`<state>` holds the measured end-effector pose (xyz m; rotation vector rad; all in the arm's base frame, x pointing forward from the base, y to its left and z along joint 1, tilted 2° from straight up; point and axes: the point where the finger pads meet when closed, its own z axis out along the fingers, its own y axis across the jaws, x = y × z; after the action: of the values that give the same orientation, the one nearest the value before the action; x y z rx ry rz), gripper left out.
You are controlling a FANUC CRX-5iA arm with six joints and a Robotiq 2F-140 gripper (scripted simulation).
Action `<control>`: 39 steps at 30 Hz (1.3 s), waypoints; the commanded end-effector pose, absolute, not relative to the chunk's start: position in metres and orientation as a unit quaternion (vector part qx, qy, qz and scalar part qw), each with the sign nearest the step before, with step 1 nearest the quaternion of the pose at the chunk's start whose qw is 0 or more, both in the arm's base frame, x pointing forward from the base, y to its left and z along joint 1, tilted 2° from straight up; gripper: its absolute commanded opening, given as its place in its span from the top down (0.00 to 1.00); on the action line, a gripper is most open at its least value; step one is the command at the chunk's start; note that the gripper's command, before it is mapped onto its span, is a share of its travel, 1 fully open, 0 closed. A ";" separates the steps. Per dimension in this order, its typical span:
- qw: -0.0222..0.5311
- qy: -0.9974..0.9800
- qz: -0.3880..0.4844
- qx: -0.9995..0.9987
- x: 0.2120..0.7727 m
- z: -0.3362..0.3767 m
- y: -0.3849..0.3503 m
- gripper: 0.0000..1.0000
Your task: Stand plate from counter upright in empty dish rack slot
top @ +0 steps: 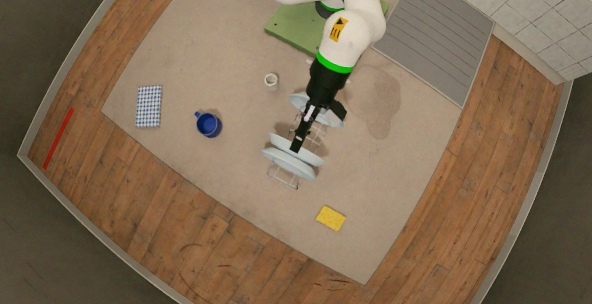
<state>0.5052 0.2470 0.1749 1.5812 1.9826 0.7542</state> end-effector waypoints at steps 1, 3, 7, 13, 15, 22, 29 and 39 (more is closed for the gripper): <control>0.246 0.726 0.277 0.579 0.506 0.176 0.247 0.90; 0.246 0.726 0.277 0.579 0.506 0.176 0.247 0.90; 0.246 0.726 0.277 0.579 0.506 0.176 0.247 0.90; 0.246 0.726 0.277 0.579 0.506 0.174 0.247 0.90; 0.246 0.726 0.277 0.579 0.506 0.173 0.247 0.90; 0.246 0.726 0.277 0.579 0.506 0.166 0.247 0.90; 0.246 0.726 0.277 0.579 0.506 0.156 0.247 0.90; 0.246 0.726 0.277 0.579 0.505 0.152 0.247 0.90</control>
<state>0.5050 0.2461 0.1513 1.5812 1.9826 0.7542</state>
